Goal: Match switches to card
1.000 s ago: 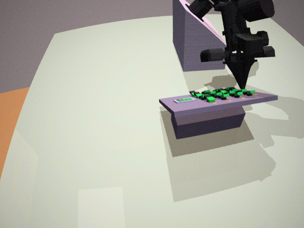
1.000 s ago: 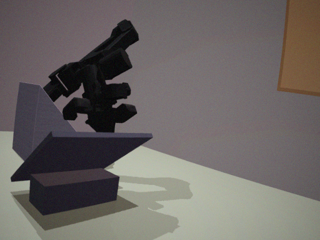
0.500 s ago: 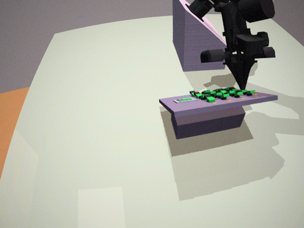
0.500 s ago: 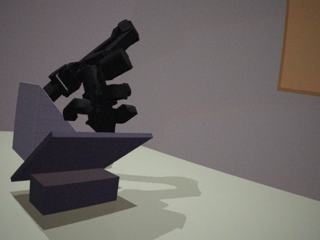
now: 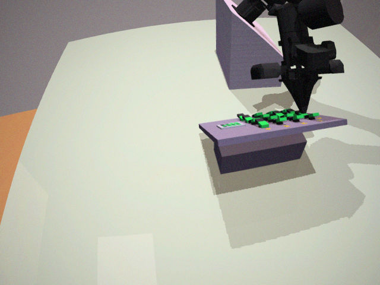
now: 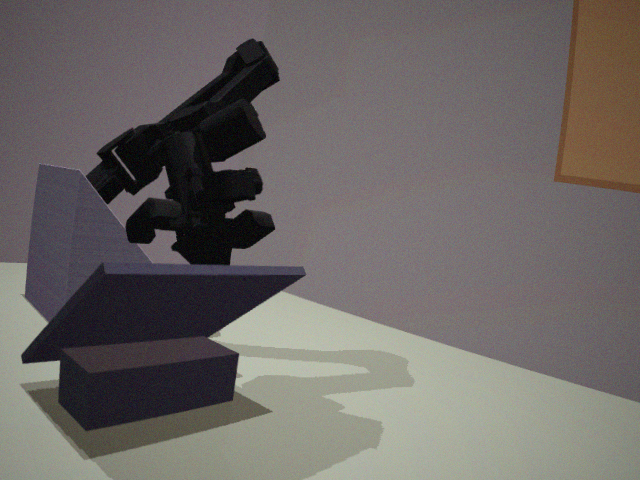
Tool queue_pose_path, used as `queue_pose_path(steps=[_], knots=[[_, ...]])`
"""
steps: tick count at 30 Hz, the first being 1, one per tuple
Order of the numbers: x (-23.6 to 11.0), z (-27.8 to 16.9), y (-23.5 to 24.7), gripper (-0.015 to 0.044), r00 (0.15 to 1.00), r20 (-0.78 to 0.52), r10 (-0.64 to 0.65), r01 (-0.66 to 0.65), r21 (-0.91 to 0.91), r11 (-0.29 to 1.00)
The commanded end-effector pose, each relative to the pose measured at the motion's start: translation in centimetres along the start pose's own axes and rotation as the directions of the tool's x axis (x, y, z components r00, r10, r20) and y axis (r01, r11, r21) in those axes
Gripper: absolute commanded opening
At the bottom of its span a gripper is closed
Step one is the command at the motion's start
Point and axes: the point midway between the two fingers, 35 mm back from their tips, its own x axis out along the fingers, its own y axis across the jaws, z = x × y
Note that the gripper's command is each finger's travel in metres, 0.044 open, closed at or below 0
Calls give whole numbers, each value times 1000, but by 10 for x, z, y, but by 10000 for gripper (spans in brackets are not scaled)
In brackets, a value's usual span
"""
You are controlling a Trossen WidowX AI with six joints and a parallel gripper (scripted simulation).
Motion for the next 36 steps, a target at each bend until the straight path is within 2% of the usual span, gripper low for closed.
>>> queue_pose_path(steps=[1, 7, 10, 17, 22, 27, 36], knots=[[-5, 1, 0, 0, 1000, 1, -1, 1, -1, 1000], [-54, 1, -1, 0, 1000, 21, -5, 5, 0, 1000], [-64, -1, -1, 0, 1000, 29, -5, 5, 0, 1000], [-65, -1, -34, 0, 1000, 28, -6, 6, -1, 1000], [-63, -1, -36, 0, 1000, 27, -6, 6, -1, 1000], [-31, 1, -35, 0, 1000, 4, -5, 5, -1, 1000], [-23, 1, -35, 0, 1000, 4, -4, 4, -1, 1000]])
